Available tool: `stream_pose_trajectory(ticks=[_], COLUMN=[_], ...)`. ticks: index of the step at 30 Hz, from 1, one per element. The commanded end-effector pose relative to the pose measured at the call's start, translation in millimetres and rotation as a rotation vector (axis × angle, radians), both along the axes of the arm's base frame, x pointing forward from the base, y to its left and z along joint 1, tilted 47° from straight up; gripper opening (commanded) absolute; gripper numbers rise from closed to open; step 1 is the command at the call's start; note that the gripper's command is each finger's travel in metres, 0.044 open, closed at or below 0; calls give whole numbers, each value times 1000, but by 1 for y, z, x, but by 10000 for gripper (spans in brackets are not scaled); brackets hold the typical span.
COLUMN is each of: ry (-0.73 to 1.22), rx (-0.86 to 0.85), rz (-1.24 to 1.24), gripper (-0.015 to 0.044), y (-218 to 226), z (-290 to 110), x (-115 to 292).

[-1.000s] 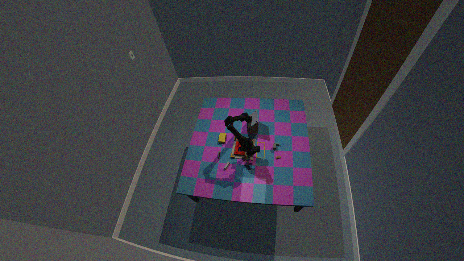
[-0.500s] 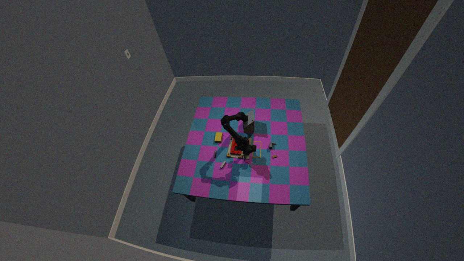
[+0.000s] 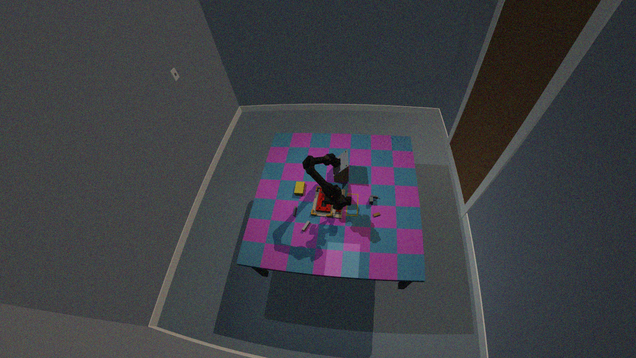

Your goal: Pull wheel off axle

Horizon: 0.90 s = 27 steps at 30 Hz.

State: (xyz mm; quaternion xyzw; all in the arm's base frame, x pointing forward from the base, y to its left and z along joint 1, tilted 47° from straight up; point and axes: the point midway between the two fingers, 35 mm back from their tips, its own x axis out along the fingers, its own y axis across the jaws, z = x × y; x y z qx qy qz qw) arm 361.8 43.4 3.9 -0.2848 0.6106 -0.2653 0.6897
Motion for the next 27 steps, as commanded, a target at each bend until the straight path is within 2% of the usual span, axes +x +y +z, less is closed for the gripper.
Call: stream_pose_trajectory(ticks=[1, 17, 21, 27], ry=[-3, -3, 6, 20], rx=[2, 3, -1, 5], rz=[0, 1, 8, 23], gripper=[0, 0, 0, 0], y=[2, 28, 31, 60], z=[2, 28, 16, -11], x=[0, -7, -10, -29])
